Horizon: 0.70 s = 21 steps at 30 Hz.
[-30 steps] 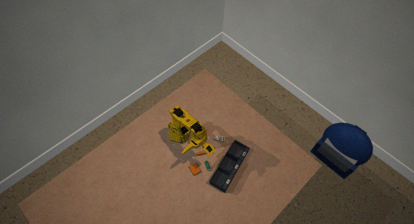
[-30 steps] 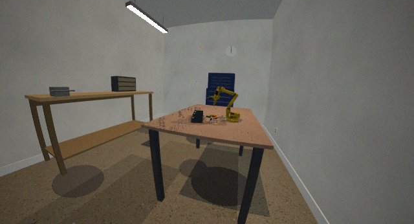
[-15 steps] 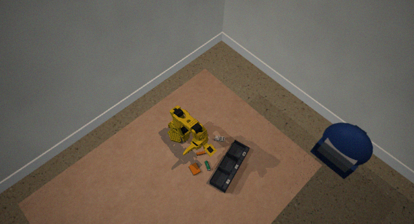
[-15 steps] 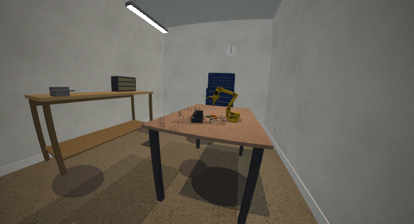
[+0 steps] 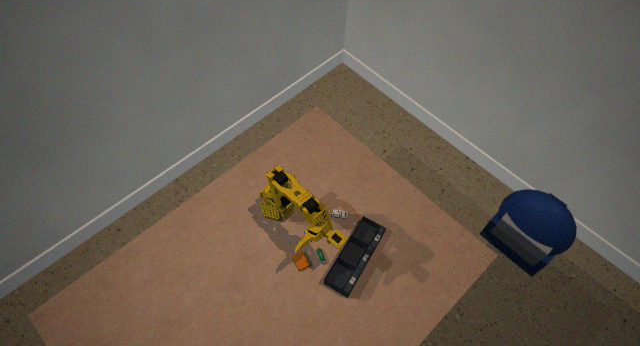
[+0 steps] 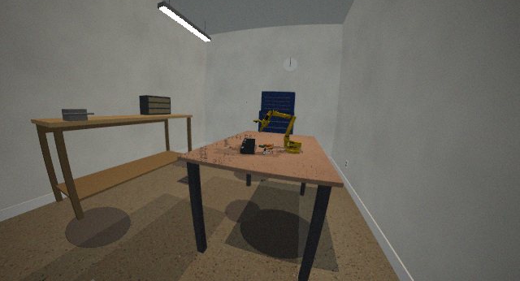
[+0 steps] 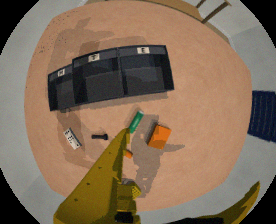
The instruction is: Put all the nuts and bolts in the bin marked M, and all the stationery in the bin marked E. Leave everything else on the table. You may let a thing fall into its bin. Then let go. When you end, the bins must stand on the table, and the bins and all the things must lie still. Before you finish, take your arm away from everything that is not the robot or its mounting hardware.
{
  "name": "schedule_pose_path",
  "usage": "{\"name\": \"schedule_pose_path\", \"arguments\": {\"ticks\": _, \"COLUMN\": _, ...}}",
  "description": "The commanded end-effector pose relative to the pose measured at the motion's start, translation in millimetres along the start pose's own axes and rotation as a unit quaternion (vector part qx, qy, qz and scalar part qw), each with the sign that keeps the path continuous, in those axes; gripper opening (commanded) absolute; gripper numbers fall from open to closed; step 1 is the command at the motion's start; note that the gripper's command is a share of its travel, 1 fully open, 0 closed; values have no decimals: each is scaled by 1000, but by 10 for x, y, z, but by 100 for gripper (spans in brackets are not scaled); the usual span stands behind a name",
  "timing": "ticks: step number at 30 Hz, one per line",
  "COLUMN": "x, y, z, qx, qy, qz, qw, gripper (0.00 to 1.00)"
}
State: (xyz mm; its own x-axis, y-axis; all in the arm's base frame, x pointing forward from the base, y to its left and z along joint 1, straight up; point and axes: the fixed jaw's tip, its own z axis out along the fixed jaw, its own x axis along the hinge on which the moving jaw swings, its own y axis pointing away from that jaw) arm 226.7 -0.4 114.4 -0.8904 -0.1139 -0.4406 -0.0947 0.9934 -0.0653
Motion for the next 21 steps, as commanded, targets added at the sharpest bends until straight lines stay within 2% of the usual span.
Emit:
{"name": "schedule_pose_path", "arguments": {"ticks": 1, "x": -207, "y": -4, "z": -22, "qx": 5, "qy": -51, "qz": -15, "qw": 999, "gripper": 100}}
{"name": "schedule_pose_path", "arguments": {"ticks": 21, "x": -234, "y": -6, "z": -12, "qx": 6, "qy": -57, "qz": -18, "qw": 998, "gripper": 100}}
